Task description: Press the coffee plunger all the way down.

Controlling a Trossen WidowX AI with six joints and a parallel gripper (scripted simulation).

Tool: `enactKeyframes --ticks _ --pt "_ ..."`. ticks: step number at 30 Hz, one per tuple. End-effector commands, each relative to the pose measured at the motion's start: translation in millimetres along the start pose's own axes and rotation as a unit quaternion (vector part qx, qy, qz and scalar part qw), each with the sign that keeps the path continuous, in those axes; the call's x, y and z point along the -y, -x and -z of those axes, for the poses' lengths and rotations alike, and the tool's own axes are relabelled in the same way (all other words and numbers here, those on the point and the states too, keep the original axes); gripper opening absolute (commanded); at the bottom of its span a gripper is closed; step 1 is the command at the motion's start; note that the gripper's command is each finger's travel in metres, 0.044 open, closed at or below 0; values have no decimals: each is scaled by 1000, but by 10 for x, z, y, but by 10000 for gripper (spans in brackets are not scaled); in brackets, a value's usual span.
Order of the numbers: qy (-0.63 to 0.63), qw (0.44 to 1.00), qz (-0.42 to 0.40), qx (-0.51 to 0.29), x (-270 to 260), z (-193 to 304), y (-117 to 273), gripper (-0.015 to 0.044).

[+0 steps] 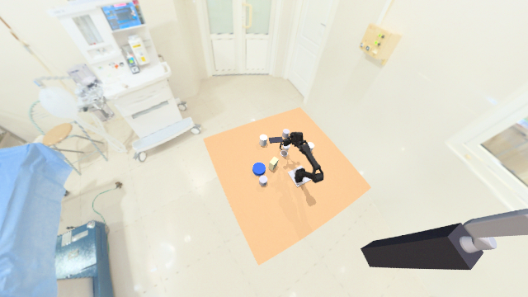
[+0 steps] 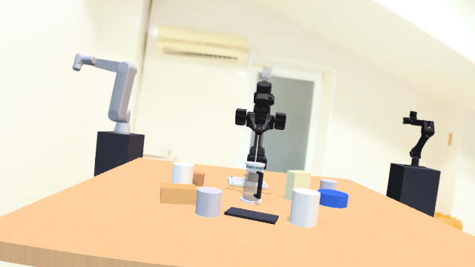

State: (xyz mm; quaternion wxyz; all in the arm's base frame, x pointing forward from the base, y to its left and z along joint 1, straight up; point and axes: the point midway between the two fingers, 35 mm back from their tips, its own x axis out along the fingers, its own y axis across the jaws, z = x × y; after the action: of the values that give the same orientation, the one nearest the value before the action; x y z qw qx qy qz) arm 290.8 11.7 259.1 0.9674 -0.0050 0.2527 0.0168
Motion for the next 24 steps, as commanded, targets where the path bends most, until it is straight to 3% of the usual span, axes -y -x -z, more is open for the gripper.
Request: enactKeyframes --ticks 1,24 --pt "1 1000 -1 1 -2 -3 -3 119" --pt "2 1000 -1 1 -1 193 -161 119"
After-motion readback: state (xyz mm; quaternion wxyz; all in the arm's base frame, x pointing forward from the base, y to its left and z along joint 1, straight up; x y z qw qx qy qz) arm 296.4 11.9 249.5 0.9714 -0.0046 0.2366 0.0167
